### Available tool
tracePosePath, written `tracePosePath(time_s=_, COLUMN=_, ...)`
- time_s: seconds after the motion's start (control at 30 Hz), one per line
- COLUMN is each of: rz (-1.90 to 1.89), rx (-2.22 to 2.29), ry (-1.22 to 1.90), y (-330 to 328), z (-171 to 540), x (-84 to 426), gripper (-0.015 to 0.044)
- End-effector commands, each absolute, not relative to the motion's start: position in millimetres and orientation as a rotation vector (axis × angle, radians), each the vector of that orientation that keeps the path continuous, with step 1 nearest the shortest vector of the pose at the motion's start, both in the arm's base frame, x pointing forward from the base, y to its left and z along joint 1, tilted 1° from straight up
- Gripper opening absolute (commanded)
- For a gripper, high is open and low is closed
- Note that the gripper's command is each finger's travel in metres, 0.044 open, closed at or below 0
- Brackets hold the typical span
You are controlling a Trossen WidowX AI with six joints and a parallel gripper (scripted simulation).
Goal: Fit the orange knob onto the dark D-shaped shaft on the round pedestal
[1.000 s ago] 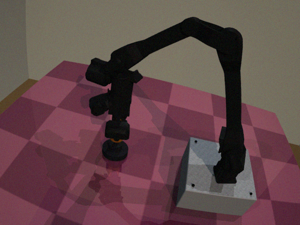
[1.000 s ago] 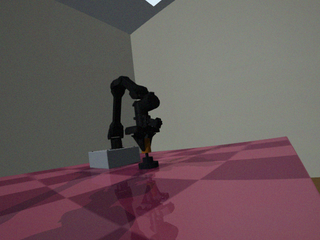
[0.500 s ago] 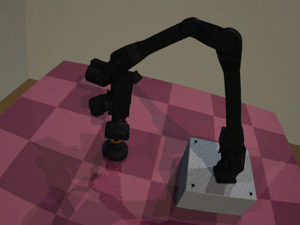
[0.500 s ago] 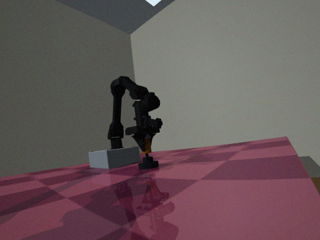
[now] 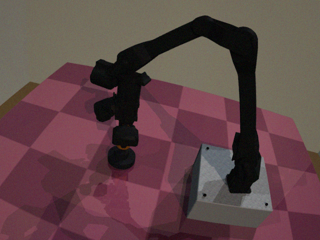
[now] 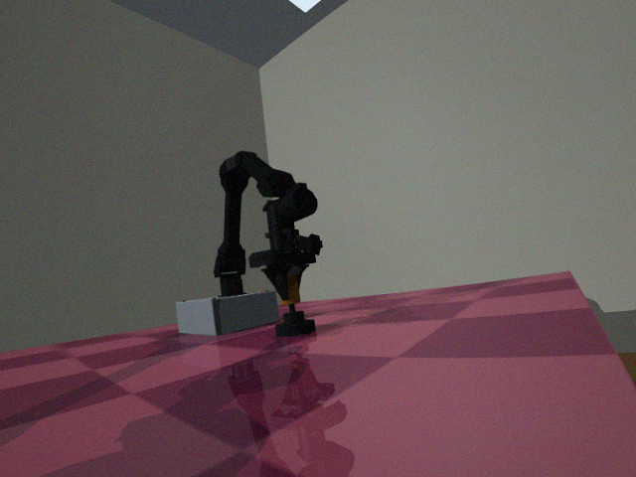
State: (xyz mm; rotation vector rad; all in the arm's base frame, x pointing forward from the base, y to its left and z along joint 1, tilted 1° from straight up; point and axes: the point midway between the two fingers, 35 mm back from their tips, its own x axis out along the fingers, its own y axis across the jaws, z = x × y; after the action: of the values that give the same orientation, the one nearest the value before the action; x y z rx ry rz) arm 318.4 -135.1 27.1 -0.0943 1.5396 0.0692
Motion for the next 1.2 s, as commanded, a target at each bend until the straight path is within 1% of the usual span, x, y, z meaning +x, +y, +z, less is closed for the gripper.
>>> tracePosePath(time_s=0.0, rz=0.147, rx=-0.175, ry=1.530, y=-135.6, z=30.1, x=319.7, gripper=0.0000)
tracePosePath(time_s=0.1, rz=0.212, rx=-0.242, ry=1.525, y=-136.2, z=29.7, x=321.3, gripper=0.0000)
tracePosePath(time_s=1.0, rz=0.212, rx=-0.242, ry=1.525, y=-134.6, z=29.6, x=319.3, gripper=0.0000)
tracePosePath(time_s=1.17, rz=0.308, rx=-0.341, ry=1.514, y=-134.0, z=30.0, x=318.3, gripper=0.0000)
